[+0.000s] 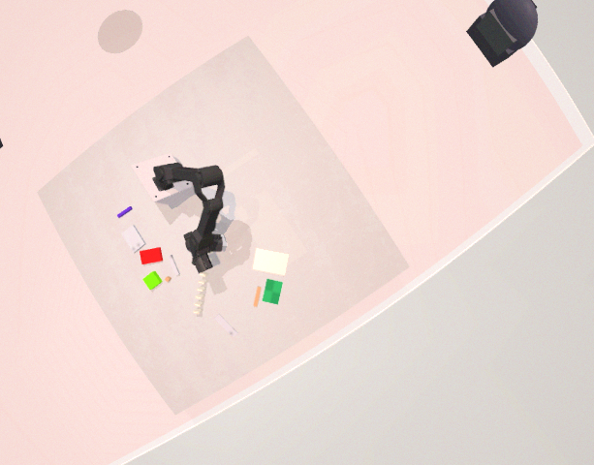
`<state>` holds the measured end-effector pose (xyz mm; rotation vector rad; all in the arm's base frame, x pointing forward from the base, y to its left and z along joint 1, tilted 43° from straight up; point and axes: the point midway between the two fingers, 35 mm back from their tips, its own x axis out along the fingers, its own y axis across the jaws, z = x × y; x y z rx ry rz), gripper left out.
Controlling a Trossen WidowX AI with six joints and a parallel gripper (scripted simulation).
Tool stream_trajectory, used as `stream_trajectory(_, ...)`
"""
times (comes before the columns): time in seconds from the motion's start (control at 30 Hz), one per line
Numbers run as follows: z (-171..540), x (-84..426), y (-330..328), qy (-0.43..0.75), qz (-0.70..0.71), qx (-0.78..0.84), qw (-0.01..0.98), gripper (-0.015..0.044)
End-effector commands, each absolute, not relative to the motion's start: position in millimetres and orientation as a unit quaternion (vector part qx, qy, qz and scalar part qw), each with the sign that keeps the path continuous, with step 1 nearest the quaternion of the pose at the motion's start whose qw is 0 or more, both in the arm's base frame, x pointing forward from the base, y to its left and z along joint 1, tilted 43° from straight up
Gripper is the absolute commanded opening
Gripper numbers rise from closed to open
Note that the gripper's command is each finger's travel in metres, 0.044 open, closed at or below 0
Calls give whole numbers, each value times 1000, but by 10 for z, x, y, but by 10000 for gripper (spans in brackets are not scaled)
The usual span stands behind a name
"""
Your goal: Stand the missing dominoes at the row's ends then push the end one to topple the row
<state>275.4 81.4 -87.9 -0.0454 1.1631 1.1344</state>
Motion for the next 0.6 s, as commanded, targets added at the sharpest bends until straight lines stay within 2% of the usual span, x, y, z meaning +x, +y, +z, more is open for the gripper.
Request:
stream_trajectory(0.0, -884, 2806, 800, 516, 503, -18, 693, 0)
stream_trajectory(0.57, -1006, 3027, 672, 515, 503, -19, 694, 0)
